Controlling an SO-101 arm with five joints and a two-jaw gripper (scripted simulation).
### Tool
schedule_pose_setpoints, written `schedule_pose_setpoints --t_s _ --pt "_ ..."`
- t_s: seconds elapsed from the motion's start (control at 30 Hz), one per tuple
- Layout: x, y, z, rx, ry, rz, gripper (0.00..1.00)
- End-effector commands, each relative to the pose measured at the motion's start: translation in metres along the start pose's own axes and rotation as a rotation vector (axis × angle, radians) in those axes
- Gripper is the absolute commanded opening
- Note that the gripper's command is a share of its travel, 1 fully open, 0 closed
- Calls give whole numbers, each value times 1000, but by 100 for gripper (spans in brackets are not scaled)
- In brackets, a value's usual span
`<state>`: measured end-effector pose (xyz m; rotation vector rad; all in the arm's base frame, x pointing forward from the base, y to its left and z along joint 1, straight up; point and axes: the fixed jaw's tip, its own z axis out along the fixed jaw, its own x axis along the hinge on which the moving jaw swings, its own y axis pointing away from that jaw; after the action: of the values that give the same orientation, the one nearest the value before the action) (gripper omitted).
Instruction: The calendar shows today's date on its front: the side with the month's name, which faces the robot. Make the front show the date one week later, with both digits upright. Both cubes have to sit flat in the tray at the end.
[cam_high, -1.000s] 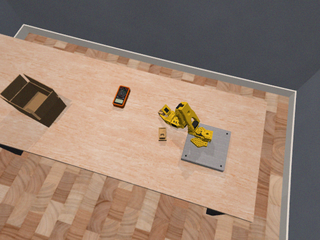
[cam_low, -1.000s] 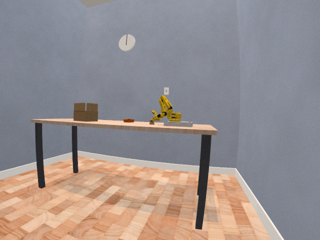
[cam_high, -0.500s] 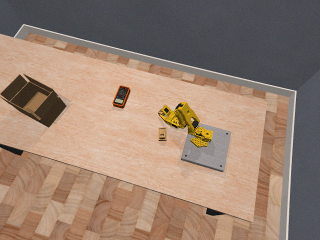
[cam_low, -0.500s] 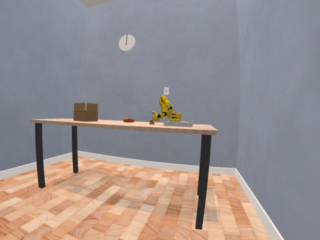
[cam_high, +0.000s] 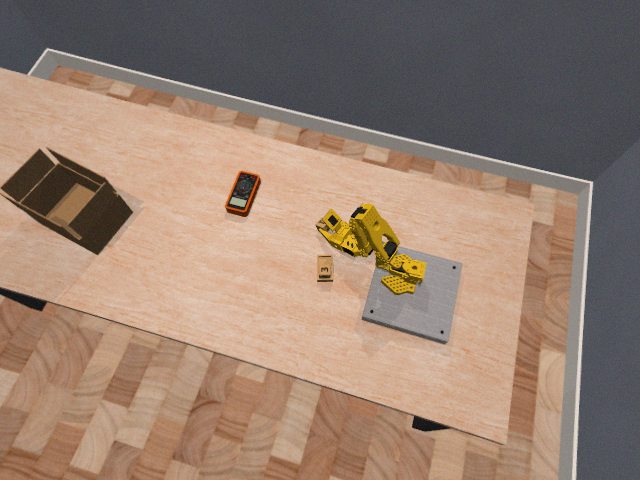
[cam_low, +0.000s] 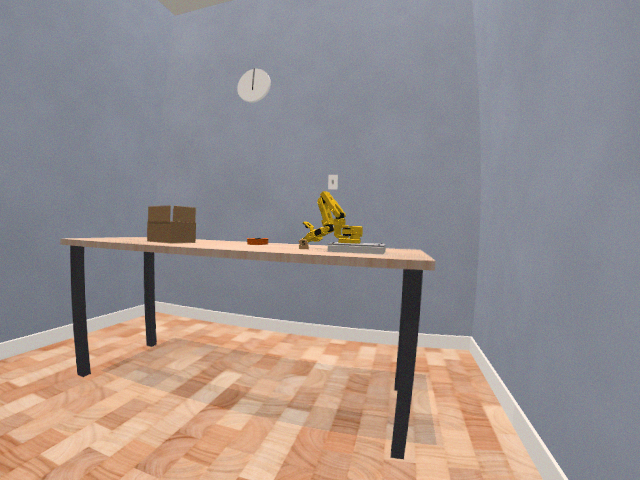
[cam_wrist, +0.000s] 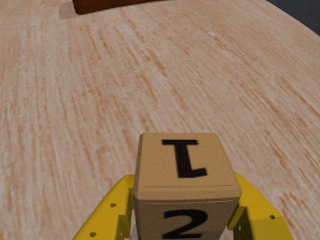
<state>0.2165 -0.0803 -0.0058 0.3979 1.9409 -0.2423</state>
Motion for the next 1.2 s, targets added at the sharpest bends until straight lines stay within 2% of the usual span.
schedule_pose_setpoints --t_s 0.0,0.4,0.97,1.17 --pt "0 -1 1 6 -9 -6 16" --pt "0 -1 1 6 -9 -6 19" --pt "0 -1 1 6 -9 -6 33" --pt "0 -1 1 6 -9 -6 36"
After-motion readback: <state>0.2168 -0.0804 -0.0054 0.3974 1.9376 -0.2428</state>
